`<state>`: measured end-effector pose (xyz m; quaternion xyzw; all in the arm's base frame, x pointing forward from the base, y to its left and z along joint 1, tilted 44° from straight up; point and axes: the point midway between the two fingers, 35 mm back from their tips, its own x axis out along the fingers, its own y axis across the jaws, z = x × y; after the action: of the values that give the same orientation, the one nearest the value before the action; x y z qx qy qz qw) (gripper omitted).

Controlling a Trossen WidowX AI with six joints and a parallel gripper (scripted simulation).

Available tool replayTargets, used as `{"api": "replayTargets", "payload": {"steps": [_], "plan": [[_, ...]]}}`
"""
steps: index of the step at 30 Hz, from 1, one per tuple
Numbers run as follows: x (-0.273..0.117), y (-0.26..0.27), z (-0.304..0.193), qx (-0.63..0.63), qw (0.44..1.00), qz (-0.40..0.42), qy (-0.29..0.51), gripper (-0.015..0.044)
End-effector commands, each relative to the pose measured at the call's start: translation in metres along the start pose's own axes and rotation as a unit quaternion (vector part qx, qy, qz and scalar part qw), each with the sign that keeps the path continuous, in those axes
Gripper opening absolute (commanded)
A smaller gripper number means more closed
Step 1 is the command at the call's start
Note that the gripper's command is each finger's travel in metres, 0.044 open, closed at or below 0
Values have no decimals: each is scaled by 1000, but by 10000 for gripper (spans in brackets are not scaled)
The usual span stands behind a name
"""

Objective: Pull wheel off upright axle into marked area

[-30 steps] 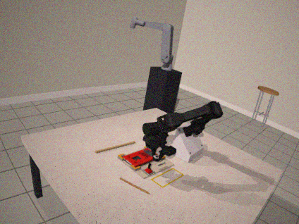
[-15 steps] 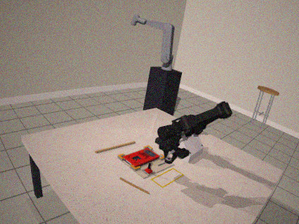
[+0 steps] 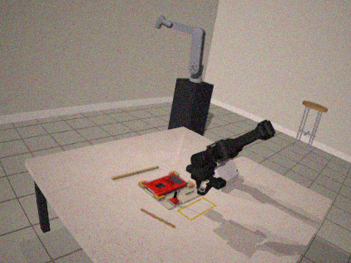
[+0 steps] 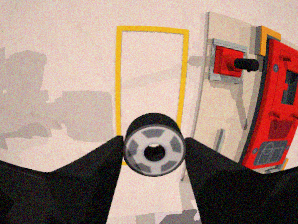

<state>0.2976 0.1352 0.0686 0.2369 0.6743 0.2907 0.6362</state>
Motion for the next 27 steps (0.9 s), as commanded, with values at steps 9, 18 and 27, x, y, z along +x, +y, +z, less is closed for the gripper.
{"api": "replayTargets", "payload": {"steps": [9, 18, 27], "plan": [[48, 0, 1, 3, 1000, 2, 2, 0], [91, 2, -3, 3, 1000, 5, 2, 0], [91, 2, -3, 3, 1000, 5, 2, 0]]}}
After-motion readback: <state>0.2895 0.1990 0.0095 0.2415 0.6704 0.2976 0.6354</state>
